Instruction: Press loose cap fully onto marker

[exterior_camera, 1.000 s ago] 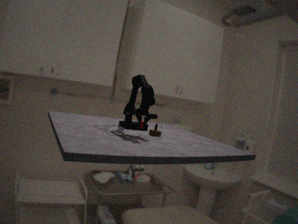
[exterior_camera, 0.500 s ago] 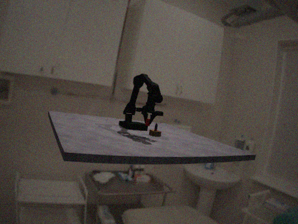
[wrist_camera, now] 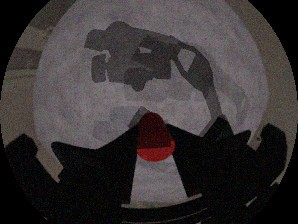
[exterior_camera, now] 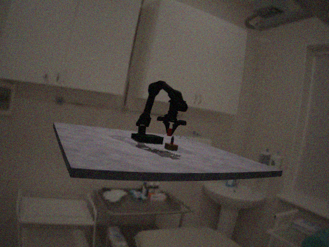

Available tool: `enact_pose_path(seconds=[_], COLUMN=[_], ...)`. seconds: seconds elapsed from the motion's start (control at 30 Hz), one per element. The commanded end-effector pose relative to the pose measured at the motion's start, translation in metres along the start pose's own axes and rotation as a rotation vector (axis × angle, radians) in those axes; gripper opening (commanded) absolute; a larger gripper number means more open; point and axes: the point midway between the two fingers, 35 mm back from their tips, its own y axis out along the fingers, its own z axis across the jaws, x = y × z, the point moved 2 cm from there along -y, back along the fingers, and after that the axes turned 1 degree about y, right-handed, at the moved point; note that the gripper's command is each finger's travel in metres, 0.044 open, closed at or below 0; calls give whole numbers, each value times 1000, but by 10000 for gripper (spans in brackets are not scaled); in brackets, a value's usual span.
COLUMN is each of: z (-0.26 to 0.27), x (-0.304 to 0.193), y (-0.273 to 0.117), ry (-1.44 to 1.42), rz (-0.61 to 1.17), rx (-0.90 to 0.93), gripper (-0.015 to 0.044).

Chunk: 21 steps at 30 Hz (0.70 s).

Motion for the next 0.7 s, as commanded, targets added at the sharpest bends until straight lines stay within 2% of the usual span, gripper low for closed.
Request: enact_pose_path(seconds=[0.0, 0.37, 0.67], z=[0, 1, 0], x=[-17, -59, -61], y=[-3, -15, -10], ry=[4, 4, 4], rz=[7, 10, 11], rx=[-6, -7, -7], gripper=[0, 0, 0])
